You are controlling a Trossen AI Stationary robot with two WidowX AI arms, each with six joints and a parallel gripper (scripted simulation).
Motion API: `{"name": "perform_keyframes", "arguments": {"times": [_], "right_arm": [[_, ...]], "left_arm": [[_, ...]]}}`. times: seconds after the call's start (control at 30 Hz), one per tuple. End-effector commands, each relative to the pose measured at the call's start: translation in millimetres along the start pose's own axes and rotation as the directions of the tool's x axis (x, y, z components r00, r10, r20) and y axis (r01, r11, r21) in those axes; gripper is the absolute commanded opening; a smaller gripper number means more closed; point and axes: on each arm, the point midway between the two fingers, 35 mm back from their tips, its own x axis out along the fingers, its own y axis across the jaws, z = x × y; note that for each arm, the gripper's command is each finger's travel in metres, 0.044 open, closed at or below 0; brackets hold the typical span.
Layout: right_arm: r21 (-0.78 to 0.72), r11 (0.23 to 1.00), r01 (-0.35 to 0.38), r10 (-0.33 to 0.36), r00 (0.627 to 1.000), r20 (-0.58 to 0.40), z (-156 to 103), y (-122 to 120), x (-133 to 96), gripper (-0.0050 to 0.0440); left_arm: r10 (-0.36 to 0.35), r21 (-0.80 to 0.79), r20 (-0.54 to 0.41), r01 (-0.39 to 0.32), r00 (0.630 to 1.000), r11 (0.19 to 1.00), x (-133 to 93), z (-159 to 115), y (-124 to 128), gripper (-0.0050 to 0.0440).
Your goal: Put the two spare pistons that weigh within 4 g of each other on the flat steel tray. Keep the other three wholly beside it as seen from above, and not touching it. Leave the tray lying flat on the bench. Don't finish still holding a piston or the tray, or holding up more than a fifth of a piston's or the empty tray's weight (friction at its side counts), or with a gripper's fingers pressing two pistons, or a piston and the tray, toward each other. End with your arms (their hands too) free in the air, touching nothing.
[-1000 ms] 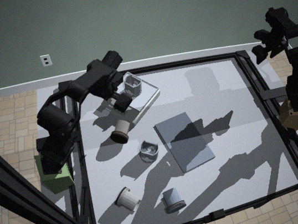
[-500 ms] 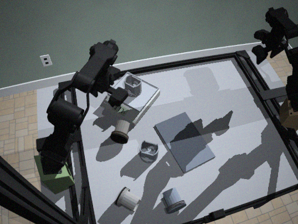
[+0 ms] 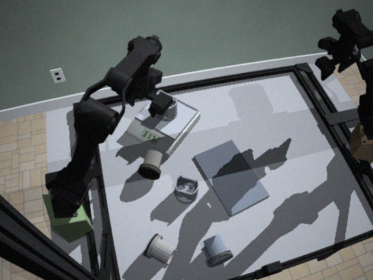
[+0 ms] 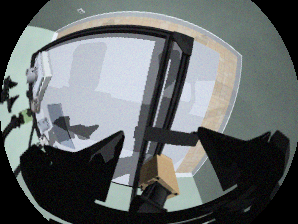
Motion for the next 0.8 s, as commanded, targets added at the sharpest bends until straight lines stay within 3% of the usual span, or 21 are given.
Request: {"name": "perform_keyframes", "arguments": {"times": [0.0, 0.5, 0.77], "right_arm": [[-0.002, 1.0, -0.004, 0.004, 1.0, 0.001, 0.1, 0.6, 0.0, 0.044], [-0.002, 1.0, -0.004, 0.004, 1.0, 0.001, 0.1, 0.6, 0.0, 0.044], [-0.002, 1.0, -0.004, 0.004, 1.0, 0.001, 0.1, 0.6, 0.0, 0.044]], "left_arm": [[0.002, -0.002, -0.005, -0.002, 1.0, 1.0, 0.8, 10.3, 0.8, 0.0378], [0.002, -0.002, -0.005, -0.002, 1.0, 1.0, 1.0, 85.1, 6.4, 0.0378], [-0.002, -0.028, -0.008, 0.002, 1.0, 1.0, 1.1, 103.6, 7.7, 0.0378]]}}
